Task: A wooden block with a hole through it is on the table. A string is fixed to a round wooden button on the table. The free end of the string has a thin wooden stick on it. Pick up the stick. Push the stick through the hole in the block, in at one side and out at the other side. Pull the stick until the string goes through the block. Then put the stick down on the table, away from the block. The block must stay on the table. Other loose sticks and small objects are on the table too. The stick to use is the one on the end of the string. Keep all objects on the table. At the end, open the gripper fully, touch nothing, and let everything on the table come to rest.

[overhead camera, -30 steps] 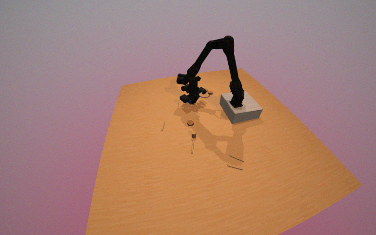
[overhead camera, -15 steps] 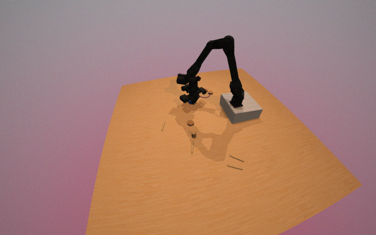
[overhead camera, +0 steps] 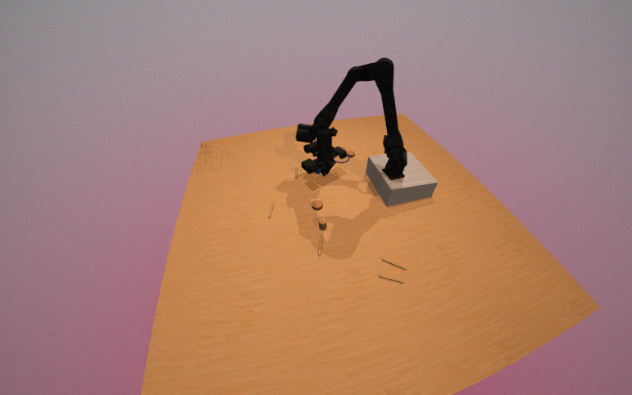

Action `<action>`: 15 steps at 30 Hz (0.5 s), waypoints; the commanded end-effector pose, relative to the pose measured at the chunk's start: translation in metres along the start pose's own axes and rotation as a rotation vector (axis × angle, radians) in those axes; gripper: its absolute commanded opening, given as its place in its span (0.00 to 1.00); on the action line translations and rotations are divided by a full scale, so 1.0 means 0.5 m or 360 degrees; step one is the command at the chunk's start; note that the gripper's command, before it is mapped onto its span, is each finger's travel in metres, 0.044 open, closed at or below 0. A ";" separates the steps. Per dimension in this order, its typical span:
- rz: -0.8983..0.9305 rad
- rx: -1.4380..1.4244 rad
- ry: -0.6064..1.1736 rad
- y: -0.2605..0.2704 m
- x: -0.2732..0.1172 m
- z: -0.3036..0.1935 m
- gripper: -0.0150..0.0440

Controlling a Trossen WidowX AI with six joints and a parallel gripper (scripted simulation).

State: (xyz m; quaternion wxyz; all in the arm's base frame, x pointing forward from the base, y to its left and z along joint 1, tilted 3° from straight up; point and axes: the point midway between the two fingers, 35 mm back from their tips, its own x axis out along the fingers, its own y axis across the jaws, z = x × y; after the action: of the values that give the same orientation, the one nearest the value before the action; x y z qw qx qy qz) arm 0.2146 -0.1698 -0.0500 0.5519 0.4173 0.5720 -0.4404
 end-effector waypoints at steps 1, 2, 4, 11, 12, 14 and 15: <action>0.0000 0.0006 -0.0002 -0.001 -0.001 -0.012 0.25; 0.0000 0.0006 -0.0002 -0.001 -0.001 -0.015 0.25; 0.0000 0.0006 -0.0002 -0.001 -0.001 -0.019 0.25; -0.0002 0.0006 -0.0001 -0.001 0.000 -0.036 0.25; -0.0002 0.0006 -0.0001 -0.001 0.000 -0.038 0.25; -0.0003 0.0006 0.0000 -0.001 0.000 -0.043 0.25; -0.0003 0.0006 0.0000 -0.001 0.000 -0.046 0.25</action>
State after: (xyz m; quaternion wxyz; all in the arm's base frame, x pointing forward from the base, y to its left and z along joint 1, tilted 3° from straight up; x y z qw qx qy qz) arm 0.2102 -0.1524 -0.0501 0.5511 0.4168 0.5729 -0.4409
